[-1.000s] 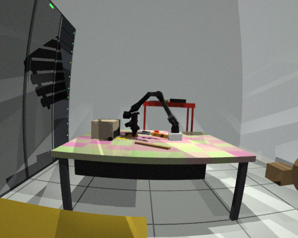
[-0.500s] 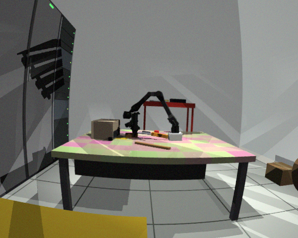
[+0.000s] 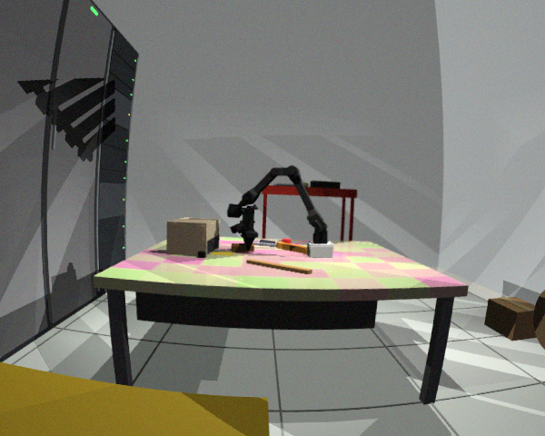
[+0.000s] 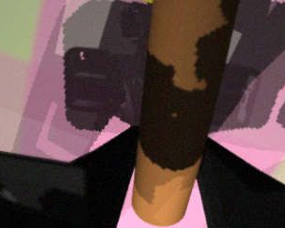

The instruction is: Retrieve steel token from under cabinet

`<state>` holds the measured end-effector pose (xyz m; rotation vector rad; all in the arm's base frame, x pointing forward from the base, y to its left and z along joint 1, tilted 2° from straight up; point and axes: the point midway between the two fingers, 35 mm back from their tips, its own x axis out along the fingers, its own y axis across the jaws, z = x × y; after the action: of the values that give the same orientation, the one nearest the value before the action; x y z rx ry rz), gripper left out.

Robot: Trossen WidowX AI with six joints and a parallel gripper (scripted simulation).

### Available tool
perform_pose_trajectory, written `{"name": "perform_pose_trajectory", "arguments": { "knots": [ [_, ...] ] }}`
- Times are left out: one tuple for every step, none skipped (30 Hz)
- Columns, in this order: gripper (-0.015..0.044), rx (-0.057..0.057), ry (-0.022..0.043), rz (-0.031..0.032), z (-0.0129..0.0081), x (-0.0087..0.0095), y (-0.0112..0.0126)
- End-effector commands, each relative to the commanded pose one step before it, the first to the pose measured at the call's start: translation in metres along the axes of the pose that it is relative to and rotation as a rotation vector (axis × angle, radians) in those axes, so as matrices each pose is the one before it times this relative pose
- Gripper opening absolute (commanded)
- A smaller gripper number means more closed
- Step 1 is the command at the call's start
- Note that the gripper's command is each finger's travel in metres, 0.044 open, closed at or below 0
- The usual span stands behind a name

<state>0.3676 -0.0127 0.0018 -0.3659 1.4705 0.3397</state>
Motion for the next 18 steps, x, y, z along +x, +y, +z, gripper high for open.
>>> {"name": "perform_pose_trajectory", "arguments": {
  "knots": [
    [0.0, -0.0014, 0.00082, 0.0046, -0.00674, 0.00116, -0.00001],
    [0.0, 0.0, 0.0001, -0.00001, -0.00113, 0.00001, -0.00004],
    [0.0, 0.0, 0.0001, -0.00001, -0.00113, 0.00001, -0.00003],
    [0.0, 0.0, 0.0001, -0.00001, -0.00113, 0.00001, -0.00003],
    [0.0, 0.0, 0.0001, -0.00001, -0.00112, 0.00001, -0.00003],
    [0.0, 0.0, 0.0001, 0.0, -0.00112, 0.00001, -0.00003],
    [0.0, 0.0, 0.0001, 0.0, -0.00112, 0.00001, -0.00003],
    [0.0, 0.0, 0.0001, 0.0, -0.00112, 0.00001, -0.00002],
    [0.0, 0.0, 0.0001, 0.0, -0.00112, 0.00001, -0.00002],
    [0.0, 0.0, 0.00011, 0.0, -0.00119, 0.00001, -0.00002],
    [0.0, 0.0, 0.00011, 0.0, -0.00119, 0.00001, -0.00002],
    [0.0, 0.0, 0.00011, 0.0, -0.00119, 0.00001, -0.00002],
    [0.0, 0.0, 0.00011, 0.0, -0.00119, 0.00001, -0.00002],
    [0.0, 0.0, 0.00011, 0.0, -0.00119, 0.00002, -0.00002],
    [0.0, 0.0, 0.00011, 0.0, -0.00119, 0.00001, -0.00002],
    [0.0, 0.0, 0.00011, 0.0, -0.00119, 0.00002, -0.00002],
    [0.0, 0.0, 0.00011, 0.0, -0.00119, 0.00002, -0.00002],
    [0.0, 0.0, 0.00011, 0.0, -0.00119, 0.00002, -0.00002]
  ]
}}
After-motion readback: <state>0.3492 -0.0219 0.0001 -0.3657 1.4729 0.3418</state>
